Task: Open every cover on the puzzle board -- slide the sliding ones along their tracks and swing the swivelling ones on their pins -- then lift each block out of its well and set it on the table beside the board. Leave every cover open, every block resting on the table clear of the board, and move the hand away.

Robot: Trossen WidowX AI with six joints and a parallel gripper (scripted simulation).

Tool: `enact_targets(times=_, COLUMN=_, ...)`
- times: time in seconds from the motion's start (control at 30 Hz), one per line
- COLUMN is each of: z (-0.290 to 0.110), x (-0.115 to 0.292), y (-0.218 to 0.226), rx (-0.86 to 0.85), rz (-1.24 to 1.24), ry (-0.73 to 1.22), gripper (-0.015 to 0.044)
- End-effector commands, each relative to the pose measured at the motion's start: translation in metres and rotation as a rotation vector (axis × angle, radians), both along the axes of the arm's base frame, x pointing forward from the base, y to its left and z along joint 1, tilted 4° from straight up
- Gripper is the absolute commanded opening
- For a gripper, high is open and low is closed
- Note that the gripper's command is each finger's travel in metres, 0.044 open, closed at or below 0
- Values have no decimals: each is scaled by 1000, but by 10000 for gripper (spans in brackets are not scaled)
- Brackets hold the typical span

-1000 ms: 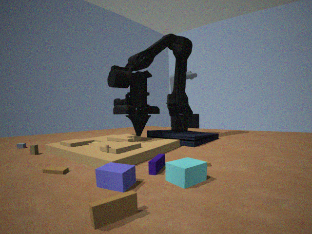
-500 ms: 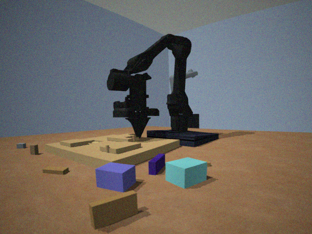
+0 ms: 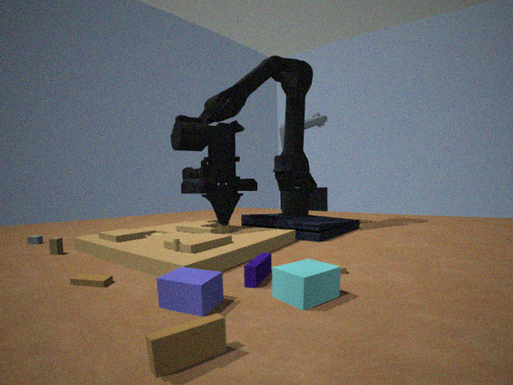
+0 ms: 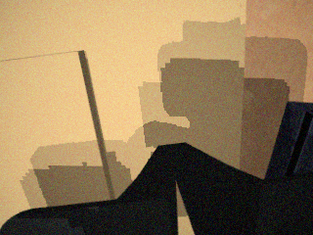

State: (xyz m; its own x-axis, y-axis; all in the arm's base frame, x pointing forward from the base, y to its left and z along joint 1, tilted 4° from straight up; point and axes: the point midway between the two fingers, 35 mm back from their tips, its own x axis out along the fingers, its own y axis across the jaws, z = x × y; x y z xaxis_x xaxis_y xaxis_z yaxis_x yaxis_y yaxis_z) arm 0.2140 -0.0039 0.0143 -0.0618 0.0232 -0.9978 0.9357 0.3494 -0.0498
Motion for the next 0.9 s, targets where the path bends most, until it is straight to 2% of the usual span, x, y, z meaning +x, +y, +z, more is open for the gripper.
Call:
enact_targets(times=0.0, z=1, x=5, y=-3, rx=-1, rz=2, ry=-7, gripper=0)
enact_targets(times=0.87, z=0, x=14, y=-26, rx=-3, rz=2, ry=-8, gripper=0)
